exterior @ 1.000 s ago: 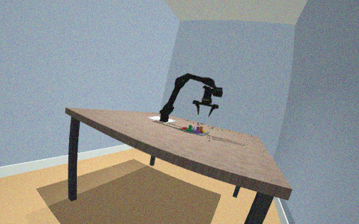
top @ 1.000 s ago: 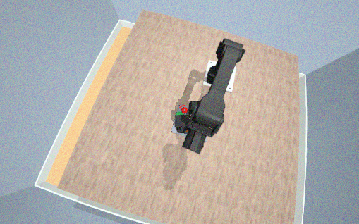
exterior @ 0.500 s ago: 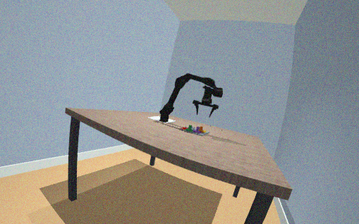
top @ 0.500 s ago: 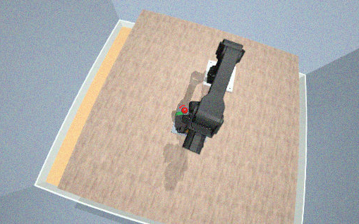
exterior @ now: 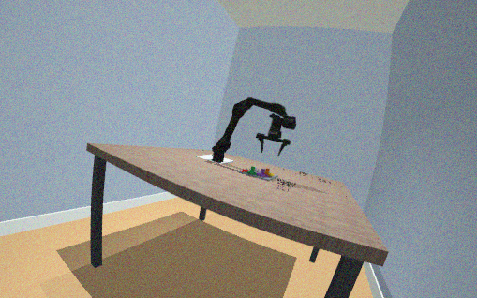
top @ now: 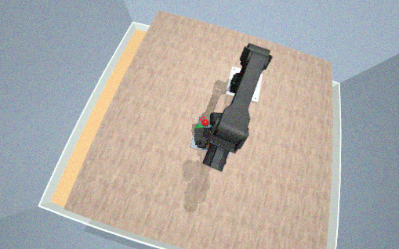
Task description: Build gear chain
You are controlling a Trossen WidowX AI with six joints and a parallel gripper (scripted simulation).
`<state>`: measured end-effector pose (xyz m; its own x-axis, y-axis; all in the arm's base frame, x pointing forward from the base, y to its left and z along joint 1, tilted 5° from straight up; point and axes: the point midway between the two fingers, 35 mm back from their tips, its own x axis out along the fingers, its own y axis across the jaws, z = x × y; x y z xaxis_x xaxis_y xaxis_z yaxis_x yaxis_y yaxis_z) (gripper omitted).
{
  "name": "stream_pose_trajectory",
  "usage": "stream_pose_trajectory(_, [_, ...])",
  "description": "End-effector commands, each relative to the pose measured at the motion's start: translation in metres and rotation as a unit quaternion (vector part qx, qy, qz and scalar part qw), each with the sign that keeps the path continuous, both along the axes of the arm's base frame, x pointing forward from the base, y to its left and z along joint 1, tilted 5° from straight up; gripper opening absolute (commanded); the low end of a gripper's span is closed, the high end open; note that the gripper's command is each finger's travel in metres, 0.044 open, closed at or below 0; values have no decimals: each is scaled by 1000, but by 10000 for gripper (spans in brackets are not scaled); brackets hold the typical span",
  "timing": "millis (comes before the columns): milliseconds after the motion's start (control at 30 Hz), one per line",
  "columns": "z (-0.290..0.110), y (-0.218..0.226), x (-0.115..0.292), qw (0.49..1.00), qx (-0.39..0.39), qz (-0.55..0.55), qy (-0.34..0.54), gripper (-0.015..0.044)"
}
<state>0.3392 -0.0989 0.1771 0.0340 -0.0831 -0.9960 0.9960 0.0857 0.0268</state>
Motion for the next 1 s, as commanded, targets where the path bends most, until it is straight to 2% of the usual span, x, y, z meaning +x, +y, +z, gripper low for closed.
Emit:
stream_pose_trajectory(0, [1, 0, 0, 1000, 0, -3, -1, 440])
stream_pose_trajectory(433, [1, 0, 0, 1000, 0, -3, -1, 440])
stream_pose_trajectory(533, [2, 13, 3, 1000, 2, -1, -3, 440])
stream_pose_trajectory(767, [6, 123, 4, 1000, 16, 16, -7, 440])
stream_pose_trajectory(967, [8, 220, -26, 999, 27, 23, -3, 440])
